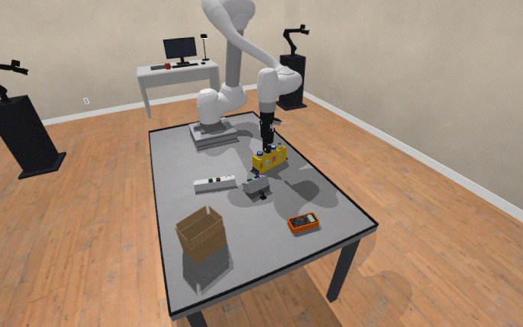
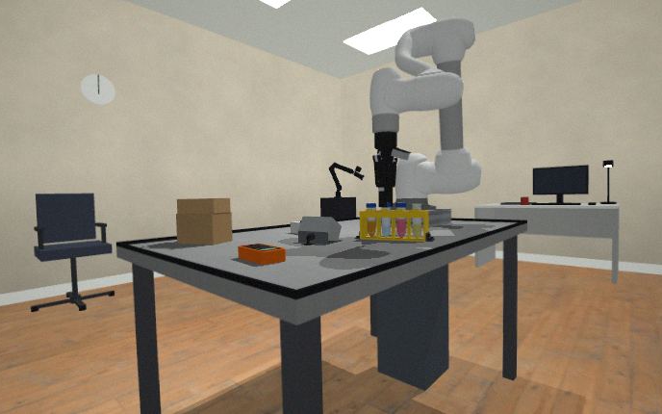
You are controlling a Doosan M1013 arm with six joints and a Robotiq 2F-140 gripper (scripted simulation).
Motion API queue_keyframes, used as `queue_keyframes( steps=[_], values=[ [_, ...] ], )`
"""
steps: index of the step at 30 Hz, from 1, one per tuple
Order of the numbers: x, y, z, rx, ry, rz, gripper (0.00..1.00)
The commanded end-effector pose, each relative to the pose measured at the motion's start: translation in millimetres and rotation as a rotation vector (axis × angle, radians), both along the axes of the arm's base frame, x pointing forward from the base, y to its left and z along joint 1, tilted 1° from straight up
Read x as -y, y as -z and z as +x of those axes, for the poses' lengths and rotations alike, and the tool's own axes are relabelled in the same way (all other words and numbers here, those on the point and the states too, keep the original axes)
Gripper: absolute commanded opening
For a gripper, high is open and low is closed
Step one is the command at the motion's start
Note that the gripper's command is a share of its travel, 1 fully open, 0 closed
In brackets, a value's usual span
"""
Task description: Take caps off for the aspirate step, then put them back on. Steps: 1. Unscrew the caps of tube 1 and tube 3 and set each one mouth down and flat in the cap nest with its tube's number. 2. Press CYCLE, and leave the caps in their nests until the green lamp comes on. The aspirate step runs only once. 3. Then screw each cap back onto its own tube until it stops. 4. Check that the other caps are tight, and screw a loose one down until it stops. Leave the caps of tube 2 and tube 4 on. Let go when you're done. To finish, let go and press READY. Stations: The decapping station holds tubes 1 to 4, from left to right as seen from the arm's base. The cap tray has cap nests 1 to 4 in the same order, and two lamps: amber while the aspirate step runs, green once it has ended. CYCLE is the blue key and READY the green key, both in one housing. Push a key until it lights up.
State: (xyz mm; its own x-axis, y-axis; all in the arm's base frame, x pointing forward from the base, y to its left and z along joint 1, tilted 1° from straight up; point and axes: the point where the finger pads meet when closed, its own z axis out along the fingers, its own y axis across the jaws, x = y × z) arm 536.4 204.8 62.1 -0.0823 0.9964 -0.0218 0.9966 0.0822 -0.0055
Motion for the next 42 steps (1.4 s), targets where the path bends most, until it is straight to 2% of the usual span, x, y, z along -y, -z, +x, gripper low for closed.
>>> queue_keyframes(
  steps=[1,4,6,13,19,20,32,36,38,40,42],
  values=[
    [0.0,-0.6,0.5,-0.008,-0.245,0.017,0.30],
    [0.0,-0.7,0.5,-0.010,-0.395,0.018,0.30],
    [0.0,-0.7,0.5,-0.010,-0.395,0.018,0.30],
    [0.0,-0.9,0.5,-0.015,-0.742,0.020,0.30],
    [0.0,-0.9,0.5,-0.015,-0.742,0.020,0.30],
    [0.0,-0.9,0.5,-0.015,-0.742,0.020,0.41],
    [-0.1,-0.9,0.4,-0.015,-0.742,0.019,0.41],
    [0.0,-0.9,0.5,-0.010,-0.425,0.018,0.41],
    [0.0,-0.9,0.5,-0.009,-0.334,0.019,0.41],
    [0.0,-0.9,0.5,-0.009,-0.334,0.019,0.41],
    [0.0,-0.9,0.5,-0.007,-0.147,0.017,0.41]
  ],
)
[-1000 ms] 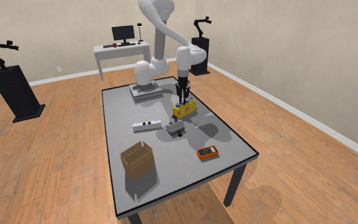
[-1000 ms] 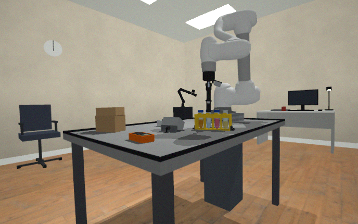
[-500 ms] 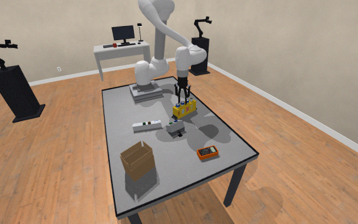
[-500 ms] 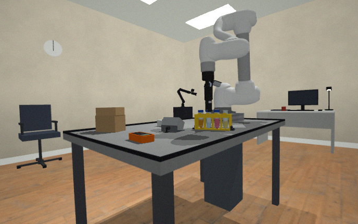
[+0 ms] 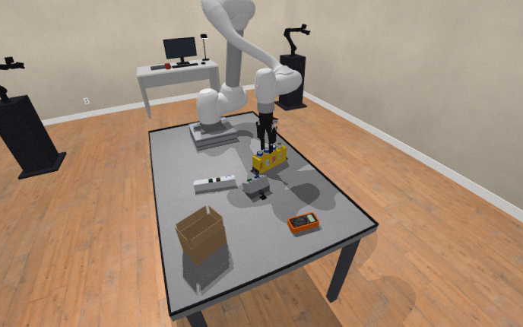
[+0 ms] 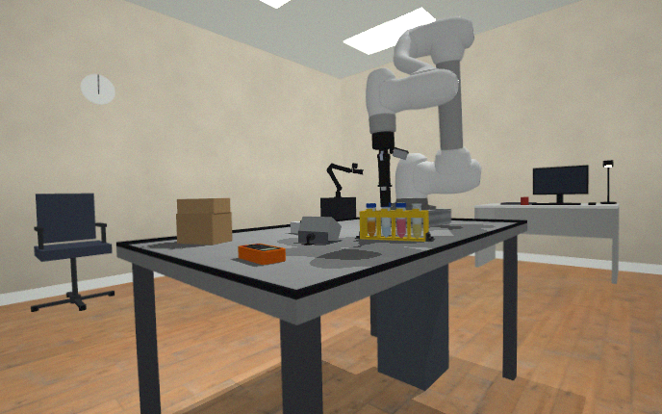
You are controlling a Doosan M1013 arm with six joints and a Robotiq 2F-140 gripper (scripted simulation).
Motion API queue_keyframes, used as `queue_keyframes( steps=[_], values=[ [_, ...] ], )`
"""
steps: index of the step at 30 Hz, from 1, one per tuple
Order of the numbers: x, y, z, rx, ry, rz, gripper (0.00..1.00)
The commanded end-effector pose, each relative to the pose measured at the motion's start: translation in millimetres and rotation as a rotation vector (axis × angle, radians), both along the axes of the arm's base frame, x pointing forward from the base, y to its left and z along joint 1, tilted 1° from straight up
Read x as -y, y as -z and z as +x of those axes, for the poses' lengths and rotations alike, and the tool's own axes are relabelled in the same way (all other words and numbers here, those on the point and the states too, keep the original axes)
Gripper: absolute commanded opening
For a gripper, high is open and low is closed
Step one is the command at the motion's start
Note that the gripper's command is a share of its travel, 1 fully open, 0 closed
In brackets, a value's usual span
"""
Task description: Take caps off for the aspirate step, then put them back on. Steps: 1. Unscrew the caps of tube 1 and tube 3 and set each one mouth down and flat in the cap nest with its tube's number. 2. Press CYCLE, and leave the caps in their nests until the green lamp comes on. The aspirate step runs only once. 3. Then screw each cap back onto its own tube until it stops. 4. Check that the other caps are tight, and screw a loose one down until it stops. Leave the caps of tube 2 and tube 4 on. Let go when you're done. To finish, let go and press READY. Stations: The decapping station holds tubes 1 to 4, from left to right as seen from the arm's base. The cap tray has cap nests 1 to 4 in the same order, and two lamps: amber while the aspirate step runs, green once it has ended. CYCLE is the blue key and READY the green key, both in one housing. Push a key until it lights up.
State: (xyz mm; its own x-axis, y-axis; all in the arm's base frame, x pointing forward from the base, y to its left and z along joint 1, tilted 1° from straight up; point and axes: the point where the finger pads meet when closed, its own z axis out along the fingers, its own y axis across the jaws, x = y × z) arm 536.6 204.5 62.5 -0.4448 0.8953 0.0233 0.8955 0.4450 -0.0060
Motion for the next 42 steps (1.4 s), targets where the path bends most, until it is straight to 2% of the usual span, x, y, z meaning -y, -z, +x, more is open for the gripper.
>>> queue_keyframes(
  steps=[1,9,18,19,33,42],
  values=[
    [-0.3,-0.5,0.2,0.005,0.278,-0.026,0.41],
    [-0.3,-0.5,0.2,0.003,0.676,-0.031,0.41],
    [-0.4,-0.5,0.2,0.003,0.683,-0.032,0.41],
    [-0.3,-0.5,0.2,0.003,0.683,-0.032,0.30],
    [-0.3,-0.6,0.2,0.003,0.683,-0.031,0.30],
    [-0.4,-0.8,0.2,0.006,0.233,-0.027,0.30]
  ],
)
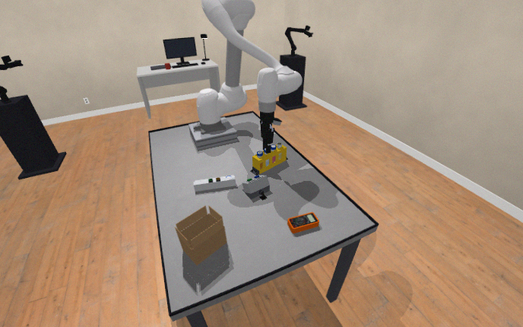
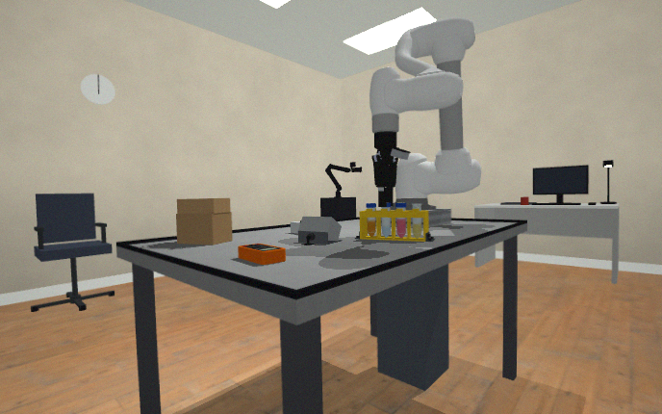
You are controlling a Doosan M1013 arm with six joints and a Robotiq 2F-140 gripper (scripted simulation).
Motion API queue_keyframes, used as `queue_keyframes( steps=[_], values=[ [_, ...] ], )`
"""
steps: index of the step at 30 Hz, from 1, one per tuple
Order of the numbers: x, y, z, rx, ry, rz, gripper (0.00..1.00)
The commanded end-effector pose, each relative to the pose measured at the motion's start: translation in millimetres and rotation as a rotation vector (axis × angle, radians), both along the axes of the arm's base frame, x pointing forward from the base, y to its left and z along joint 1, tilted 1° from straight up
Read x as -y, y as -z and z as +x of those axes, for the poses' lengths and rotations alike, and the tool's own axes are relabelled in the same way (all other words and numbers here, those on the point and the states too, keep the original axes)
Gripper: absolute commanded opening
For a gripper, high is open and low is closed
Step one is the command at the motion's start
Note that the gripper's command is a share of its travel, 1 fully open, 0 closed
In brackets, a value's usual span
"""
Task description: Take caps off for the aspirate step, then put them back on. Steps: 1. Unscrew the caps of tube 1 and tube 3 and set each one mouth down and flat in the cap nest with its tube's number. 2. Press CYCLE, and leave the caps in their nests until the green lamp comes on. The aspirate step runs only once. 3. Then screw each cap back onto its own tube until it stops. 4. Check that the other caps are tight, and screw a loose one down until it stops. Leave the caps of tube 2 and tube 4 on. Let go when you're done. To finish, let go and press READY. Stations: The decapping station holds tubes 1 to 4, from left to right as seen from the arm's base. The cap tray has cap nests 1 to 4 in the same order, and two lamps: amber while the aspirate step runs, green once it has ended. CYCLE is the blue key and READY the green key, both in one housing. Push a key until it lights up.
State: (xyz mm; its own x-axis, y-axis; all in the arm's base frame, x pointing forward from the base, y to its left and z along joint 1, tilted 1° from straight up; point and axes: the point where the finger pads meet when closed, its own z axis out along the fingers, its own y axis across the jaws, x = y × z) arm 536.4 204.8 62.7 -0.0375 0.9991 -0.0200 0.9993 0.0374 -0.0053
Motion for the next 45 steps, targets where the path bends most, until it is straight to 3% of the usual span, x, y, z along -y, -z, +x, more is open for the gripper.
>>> queue_keyframes(
  steps=[1,5,7,14,20,21,33,37,41,45],
  values=[
    [-0.1,-0.6,0.5,-0.007,-0.240,0.016,0.30],
    [-0.1,-0.7,0.5,-0.009,-0.440,0.017,0.30],
    [-0.1,-0.7,0.5,-0.009,-0.440,0.017,0.30],
    [-0.1,-0.9,0.5,-0.014,-0.787,0.018,0.30],
    [-0.1,-0.9,0.5,-0.014,-0.787,0.018,0.30],
    [-0.1,-0.9,0.5,-0.014,-0.787,0.018,0.41],
    [-0.1,-1.0,0.4,-0.014,-0.787,0.018,0.41],
    [-0.1,-0.9,0.5,-0.010,-0.470,0.017,0.41],
    [-0.1,-0.9,0.5,-0.009,-0.379,0.017,0.41],
    [-0.1,-0.9,0.5,-0.005,-0.101,0.017,0.41]
  ],
)
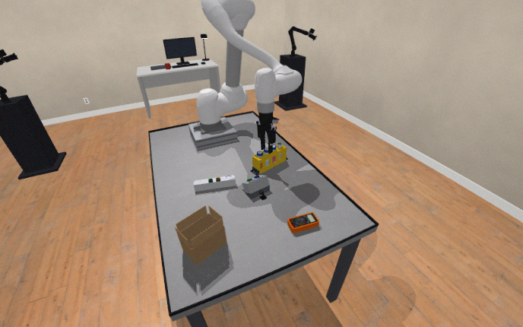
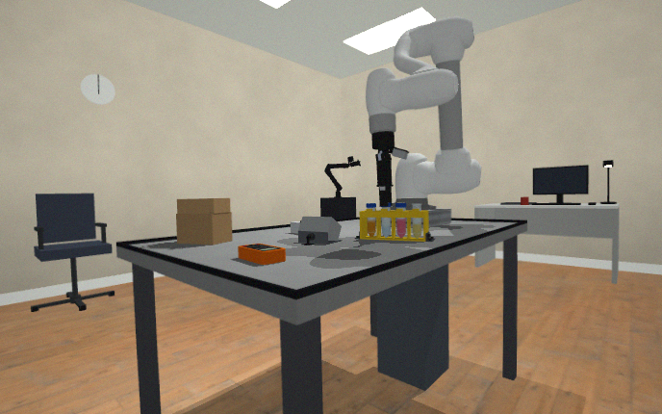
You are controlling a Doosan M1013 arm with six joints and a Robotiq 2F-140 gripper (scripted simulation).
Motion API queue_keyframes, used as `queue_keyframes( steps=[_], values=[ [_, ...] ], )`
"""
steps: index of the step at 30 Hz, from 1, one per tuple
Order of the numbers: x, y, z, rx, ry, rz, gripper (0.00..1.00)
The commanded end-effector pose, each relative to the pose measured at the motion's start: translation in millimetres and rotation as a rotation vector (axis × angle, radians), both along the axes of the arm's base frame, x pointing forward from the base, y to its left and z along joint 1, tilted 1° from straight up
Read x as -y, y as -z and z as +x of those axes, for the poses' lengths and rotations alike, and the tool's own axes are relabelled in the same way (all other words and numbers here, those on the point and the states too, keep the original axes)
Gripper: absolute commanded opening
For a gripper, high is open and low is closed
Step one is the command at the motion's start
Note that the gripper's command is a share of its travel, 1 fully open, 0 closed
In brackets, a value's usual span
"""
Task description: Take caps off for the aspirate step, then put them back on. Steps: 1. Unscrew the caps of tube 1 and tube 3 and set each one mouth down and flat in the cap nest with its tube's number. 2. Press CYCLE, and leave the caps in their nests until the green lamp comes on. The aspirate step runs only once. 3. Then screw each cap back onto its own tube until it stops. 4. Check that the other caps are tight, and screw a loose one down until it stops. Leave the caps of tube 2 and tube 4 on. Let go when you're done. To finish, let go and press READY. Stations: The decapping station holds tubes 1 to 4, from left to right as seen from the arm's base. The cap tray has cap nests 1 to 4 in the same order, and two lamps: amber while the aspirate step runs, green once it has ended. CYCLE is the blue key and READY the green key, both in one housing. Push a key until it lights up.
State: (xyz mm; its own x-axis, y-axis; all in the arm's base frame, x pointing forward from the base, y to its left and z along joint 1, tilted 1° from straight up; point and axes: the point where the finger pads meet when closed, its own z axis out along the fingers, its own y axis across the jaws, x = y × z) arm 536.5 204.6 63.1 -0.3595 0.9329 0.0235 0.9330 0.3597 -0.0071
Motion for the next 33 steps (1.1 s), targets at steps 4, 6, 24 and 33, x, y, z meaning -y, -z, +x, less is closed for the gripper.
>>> queue_keyframes(
  steps=[4,6,24,33],
  values=[
    [-0.3,-0.6,0.3,0.003,0.431,-0.028,0.41],
    [-0.3,-0.6,0.3,0.002,0.532,-0.029,0.41],
    [-0.3,-0.6,0.4,0.003,0.590,-0.031,0.30],
    [-0.3,-0.7,0.3,0.003,0.490,-0.031,0.30]
  ],
)
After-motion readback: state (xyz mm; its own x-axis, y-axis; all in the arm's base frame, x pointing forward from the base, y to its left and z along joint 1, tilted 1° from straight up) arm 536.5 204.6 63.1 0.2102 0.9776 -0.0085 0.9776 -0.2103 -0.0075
